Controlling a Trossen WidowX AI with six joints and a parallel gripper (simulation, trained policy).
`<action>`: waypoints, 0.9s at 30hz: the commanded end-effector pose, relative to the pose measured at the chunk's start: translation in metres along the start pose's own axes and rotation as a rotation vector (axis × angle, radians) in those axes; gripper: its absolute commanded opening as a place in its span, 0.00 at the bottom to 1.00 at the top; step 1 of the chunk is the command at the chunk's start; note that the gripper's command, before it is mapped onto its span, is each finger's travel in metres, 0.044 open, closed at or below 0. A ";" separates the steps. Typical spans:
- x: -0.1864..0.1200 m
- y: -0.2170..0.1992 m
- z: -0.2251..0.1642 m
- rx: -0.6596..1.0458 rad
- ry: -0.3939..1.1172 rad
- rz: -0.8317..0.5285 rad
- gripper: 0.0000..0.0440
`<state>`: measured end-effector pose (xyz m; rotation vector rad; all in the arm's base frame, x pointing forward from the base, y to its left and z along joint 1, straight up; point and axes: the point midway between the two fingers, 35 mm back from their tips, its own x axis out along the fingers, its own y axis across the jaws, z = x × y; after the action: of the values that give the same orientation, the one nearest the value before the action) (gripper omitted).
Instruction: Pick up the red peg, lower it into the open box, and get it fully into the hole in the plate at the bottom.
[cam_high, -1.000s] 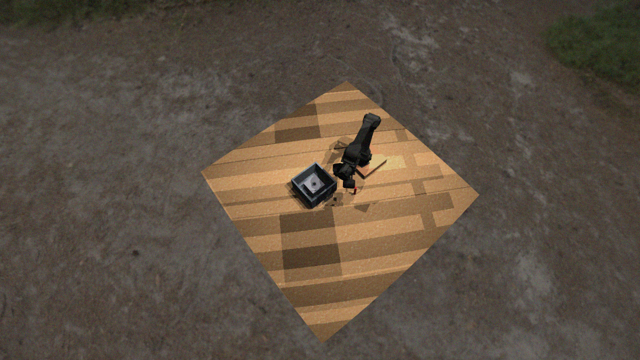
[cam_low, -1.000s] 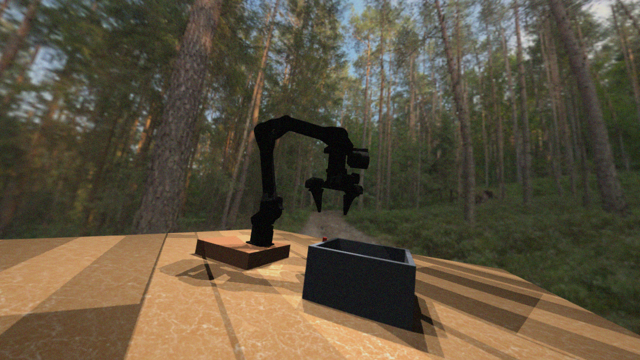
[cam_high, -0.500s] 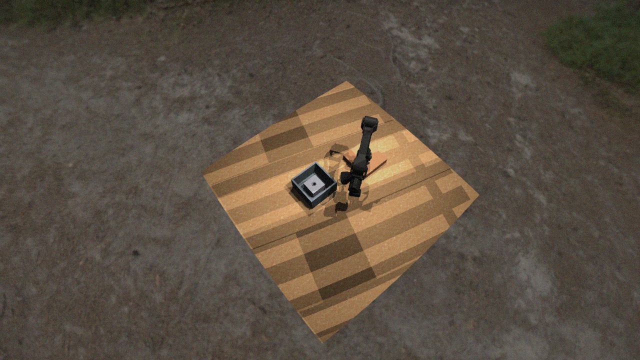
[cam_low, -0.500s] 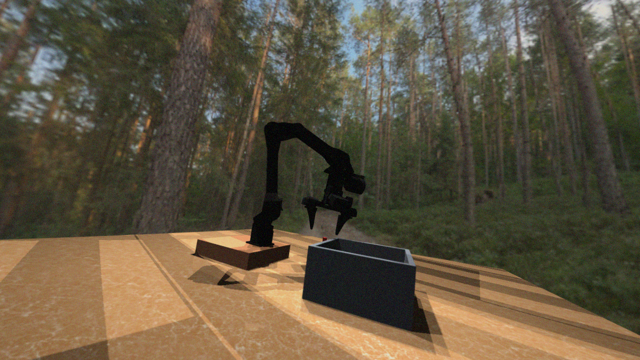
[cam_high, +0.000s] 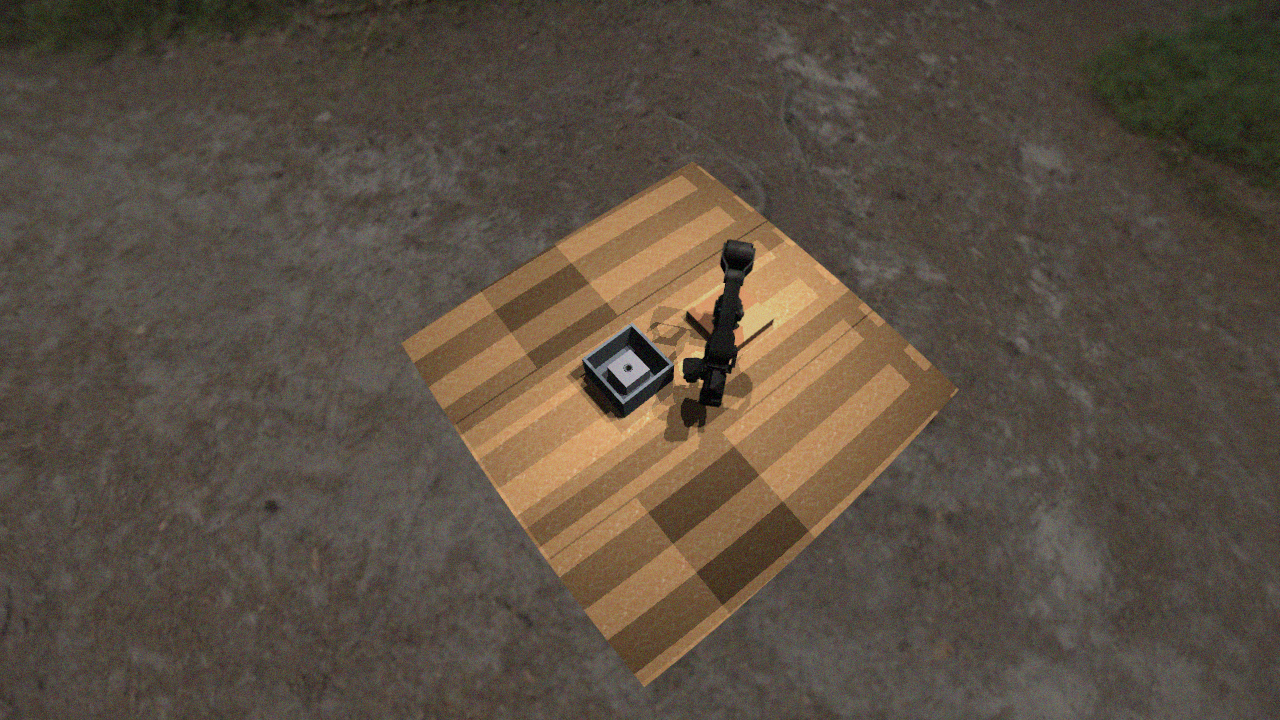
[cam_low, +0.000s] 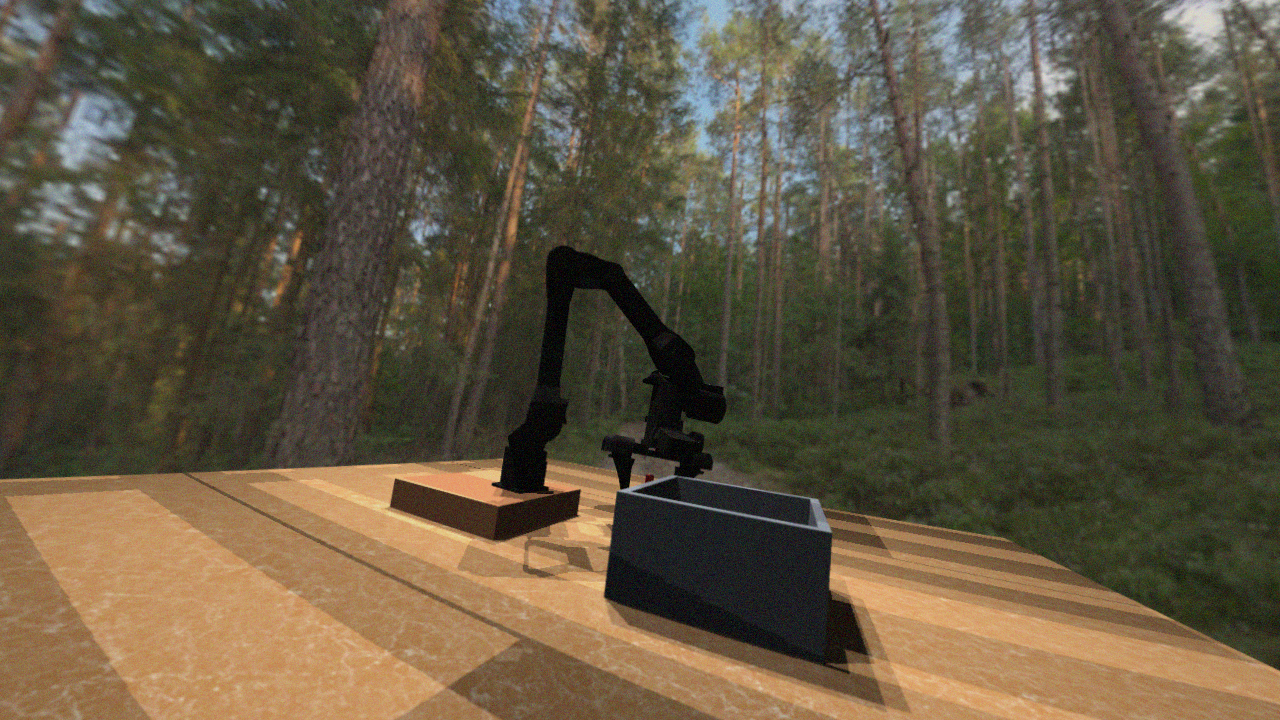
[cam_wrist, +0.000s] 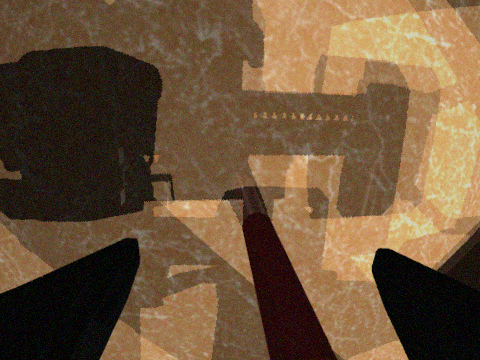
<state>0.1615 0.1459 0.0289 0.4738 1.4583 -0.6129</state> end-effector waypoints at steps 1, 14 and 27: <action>0.014 -0.002 0.000 -0.016 -0.004 -0.013 0.84; 0.031 -0.008 -0.001 -0.006 0.016 -0.085 0.09; -0.012 0.004 0.022 -0.021 -0.075 -0.050 0.00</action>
<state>0.1737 0.1357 0.0279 0.3879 1.4358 -0.6635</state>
